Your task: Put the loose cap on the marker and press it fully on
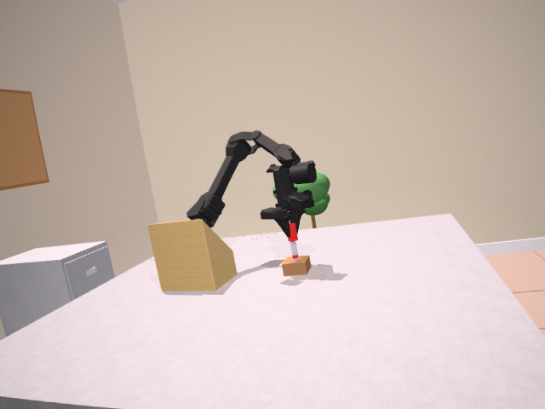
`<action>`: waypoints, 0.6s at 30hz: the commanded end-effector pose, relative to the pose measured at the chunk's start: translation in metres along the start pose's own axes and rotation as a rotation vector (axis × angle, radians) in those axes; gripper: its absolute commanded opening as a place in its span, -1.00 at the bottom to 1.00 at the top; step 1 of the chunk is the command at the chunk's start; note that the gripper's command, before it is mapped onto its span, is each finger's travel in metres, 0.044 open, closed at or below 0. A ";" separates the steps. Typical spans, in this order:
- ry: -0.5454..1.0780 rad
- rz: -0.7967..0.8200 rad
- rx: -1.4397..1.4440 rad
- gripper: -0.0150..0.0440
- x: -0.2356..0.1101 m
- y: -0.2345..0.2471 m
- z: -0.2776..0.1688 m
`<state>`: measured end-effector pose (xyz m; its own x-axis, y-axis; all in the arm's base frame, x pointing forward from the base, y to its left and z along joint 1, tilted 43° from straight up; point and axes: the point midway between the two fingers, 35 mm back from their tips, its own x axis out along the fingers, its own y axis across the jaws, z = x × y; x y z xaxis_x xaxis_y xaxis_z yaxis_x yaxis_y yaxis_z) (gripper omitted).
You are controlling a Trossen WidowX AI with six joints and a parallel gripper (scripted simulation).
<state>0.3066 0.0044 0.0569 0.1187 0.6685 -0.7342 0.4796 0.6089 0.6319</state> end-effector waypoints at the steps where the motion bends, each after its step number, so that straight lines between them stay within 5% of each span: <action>1: 0.003 0.004 0.007 -0.49 0.007 -0.001 0.000; 18: 0.004 0.007 0.006 -0.49 0.034 0.000 -0.002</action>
<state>0.3097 0.0242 0.0363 0.1198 0.6697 -0.7329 0.4791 0.6076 0.6335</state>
